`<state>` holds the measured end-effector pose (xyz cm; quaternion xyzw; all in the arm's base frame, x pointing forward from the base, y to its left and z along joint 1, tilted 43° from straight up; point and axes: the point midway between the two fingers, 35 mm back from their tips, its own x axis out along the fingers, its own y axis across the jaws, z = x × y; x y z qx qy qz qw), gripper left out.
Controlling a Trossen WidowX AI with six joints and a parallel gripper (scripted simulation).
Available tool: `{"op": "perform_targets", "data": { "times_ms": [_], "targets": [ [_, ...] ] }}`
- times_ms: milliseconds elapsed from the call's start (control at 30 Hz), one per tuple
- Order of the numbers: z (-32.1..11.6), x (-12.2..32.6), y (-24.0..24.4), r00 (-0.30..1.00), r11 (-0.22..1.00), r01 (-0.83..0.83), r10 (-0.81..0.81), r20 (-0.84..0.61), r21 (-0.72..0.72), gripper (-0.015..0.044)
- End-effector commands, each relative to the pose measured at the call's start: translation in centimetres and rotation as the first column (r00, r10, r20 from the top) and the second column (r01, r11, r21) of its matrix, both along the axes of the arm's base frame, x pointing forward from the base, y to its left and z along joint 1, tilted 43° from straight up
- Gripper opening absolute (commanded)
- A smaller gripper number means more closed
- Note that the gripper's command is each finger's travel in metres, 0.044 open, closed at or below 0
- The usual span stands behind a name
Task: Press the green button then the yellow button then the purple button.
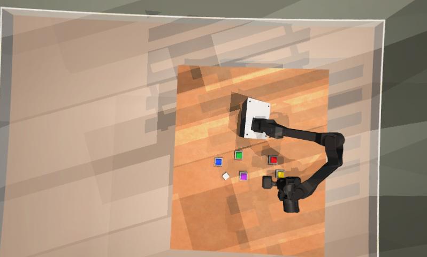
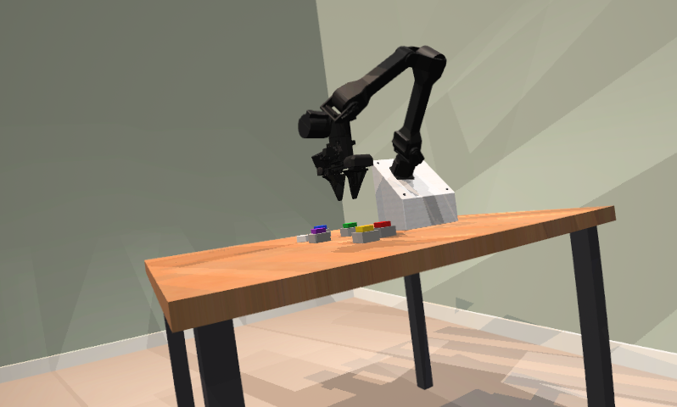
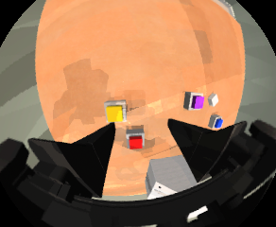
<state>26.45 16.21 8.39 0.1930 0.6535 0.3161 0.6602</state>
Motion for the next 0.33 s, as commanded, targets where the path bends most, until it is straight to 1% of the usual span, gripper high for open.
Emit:
{"op": "perform_targets", "data": {
  "times_ms": [0, 67, 300],
  "targets": [
    [4.1, -3.9, 2.1, 1.000, 1.000, 0.003, -0.003, -0.019, 0.008, 0.0400],
    [5.5, -5.3, 2.7, 1.000, 1.000, 0.003, -0.003, -0.021, 0.016, 0.0400],
    [5.7, -5.5, 2.7, 1.000, 1.000, 0.003, -0.003, -0.021, 0.017, 0.0400]
  ]
}}
